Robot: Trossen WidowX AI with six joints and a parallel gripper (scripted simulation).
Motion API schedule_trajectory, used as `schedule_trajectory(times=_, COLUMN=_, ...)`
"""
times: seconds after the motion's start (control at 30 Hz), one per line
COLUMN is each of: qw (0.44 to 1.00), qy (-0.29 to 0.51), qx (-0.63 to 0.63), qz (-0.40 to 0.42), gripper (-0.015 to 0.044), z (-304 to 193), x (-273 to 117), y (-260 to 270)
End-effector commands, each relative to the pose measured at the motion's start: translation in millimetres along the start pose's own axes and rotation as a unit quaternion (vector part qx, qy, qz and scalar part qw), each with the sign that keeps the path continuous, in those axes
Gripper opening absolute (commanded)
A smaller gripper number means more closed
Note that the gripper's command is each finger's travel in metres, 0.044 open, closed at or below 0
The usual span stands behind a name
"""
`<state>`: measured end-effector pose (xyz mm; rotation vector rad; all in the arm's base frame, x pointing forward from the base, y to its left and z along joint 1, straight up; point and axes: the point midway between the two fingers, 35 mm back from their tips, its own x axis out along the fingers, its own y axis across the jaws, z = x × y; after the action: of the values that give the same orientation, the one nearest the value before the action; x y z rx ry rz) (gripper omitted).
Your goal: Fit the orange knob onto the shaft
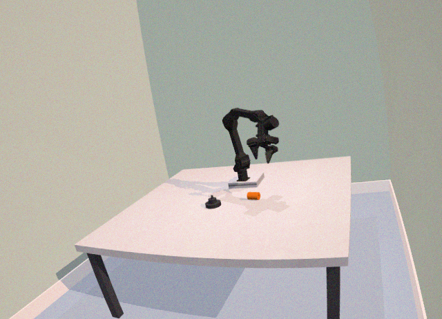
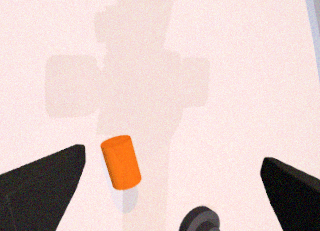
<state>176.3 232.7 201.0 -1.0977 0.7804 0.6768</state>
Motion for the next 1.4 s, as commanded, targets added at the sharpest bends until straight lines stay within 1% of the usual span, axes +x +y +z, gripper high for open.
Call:
schedule_trajectory(times=0.0, qw=0.984, qy=0.112, qx=-0.083, qz=0.112, gripper=0.044, z=-29.1, x=64.8, y=1.3)
schedule_trajectory(times=0.13, qw=0.947, qy=0.164, qx=-0.14, qz=0.237, gripper=0.044, z=-61.4, x=108.4, y=7.2)
schedule_trajectory(times=0.2, qw=0.939, qy=0.168, qx=-0.148, qz=0.261, gripper=0.044, z=-67.6, x=115.1, y=8.7)
schedule_trajectory(times=0.5, qw=0.939, qy=0.168, qx=-0.148, qz=0.261, gripper=0.044, z=-67.9, x=116.3, y=9.3)
schedule_trajectory(times=0.63, qw=0.939, qy=0.168, qx=-0.148, qz=0.261, gripper=0.044, z=-72.9, x=134.3, y=20.1)
schedule_trajectory(times=1.37, qw=0.939, qy=0.168, qx=-0.148, qz=0.261, gripper=0.044, z=-79.3, x=159.7, y=34.8)
